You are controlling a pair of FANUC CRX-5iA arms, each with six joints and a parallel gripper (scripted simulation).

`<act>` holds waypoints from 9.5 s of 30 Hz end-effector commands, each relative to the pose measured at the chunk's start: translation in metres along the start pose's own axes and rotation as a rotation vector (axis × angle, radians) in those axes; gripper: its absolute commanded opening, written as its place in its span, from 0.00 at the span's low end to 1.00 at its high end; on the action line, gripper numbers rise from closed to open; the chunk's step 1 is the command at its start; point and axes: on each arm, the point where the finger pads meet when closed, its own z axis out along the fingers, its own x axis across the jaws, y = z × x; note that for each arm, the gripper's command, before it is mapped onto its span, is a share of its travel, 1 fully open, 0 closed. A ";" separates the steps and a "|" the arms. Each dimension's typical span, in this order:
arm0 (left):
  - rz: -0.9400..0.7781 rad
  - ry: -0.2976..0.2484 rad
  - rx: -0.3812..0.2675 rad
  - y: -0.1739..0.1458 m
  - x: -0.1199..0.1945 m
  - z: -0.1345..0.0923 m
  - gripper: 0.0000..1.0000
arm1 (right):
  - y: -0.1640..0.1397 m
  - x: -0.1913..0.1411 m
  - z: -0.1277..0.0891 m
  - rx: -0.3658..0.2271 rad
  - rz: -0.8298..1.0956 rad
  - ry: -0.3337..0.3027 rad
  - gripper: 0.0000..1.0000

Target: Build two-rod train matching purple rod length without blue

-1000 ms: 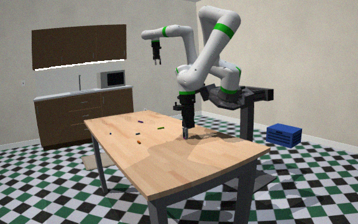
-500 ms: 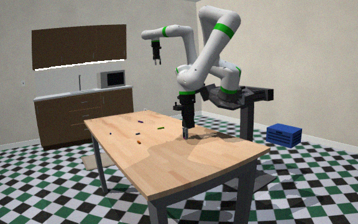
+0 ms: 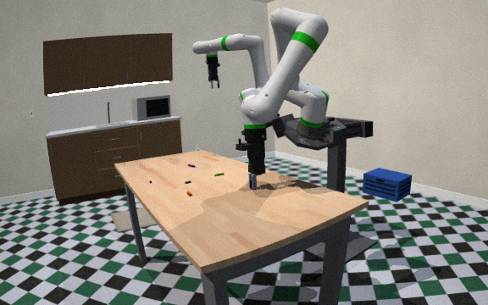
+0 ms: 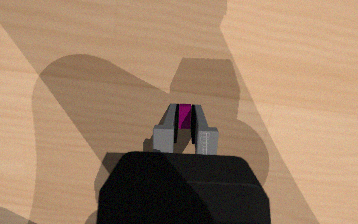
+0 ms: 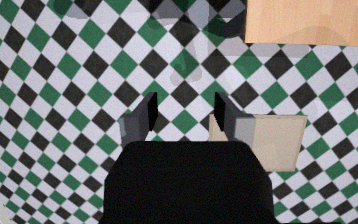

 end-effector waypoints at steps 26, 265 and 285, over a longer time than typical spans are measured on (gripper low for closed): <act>0.000 0.000 0.001 -0.001 0.000 -0.008 0.54 | 0.000 0.000 -0.001 -0.002 0.000 0.000 1.00; 1.710 -0.001 0.002 -0.252 0.120 -0.001 0.54 | 0.000 0.000 -0.001 -0.002 0.000 0.000 1.00; 1.710 -0.001 0.002 -0.252 0.120 -0.001 0.54 | 0.000 0.000 -0.001 -0.002 0.000 0.000 1.00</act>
